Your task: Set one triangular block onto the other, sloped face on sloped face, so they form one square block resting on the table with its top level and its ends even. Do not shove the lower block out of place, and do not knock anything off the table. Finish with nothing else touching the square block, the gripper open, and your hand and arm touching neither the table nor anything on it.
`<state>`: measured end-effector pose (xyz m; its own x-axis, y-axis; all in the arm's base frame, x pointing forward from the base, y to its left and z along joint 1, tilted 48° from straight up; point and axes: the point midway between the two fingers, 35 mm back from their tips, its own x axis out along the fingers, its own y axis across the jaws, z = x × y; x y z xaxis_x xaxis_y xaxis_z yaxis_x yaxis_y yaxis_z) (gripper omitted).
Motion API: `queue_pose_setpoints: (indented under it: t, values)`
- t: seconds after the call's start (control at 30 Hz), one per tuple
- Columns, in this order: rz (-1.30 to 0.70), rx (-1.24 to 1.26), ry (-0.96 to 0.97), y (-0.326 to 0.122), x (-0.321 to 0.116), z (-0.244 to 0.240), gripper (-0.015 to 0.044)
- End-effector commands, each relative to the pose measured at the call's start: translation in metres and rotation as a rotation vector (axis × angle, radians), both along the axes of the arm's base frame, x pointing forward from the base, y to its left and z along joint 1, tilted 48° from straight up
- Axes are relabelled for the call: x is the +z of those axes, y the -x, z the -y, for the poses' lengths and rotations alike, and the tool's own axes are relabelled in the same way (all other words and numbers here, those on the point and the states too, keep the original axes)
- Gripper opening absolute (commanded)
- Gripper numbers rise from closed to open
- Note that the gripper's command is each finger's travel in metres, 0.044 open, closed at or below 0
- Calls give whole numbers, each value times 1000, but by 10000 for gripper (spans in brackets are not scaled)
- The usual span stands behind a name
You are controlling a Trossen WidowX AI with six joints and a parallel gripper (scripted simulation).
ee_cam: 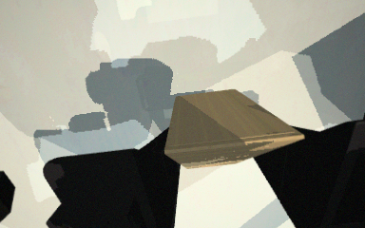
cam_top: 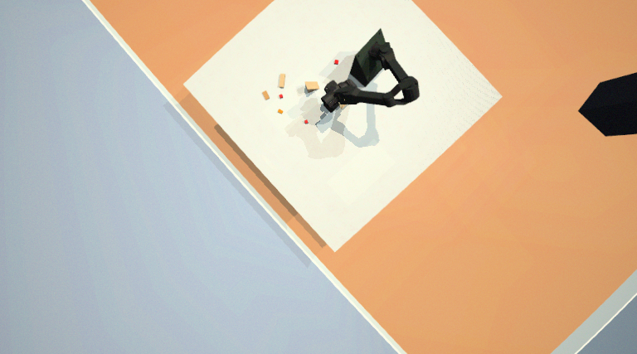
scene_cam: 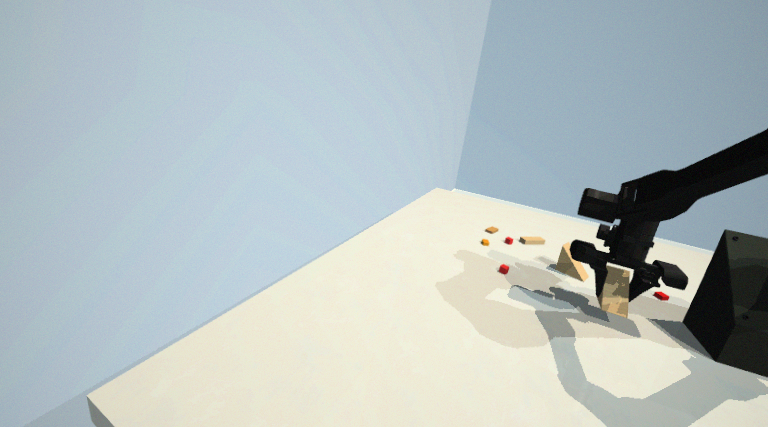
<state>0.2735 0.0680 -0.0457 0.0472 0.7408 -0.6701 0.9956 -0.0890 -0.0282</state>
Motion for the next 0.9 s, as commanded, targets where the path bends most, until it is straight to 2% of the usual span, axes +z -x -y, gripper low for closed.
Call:
queue_pose_setpoints:
  t: [0.0, 0.87]
  values:
    - [5, 3, 5, 0, 0, 1, 0]
    - [-1, 0, 0, 0, -4, -4, 0]
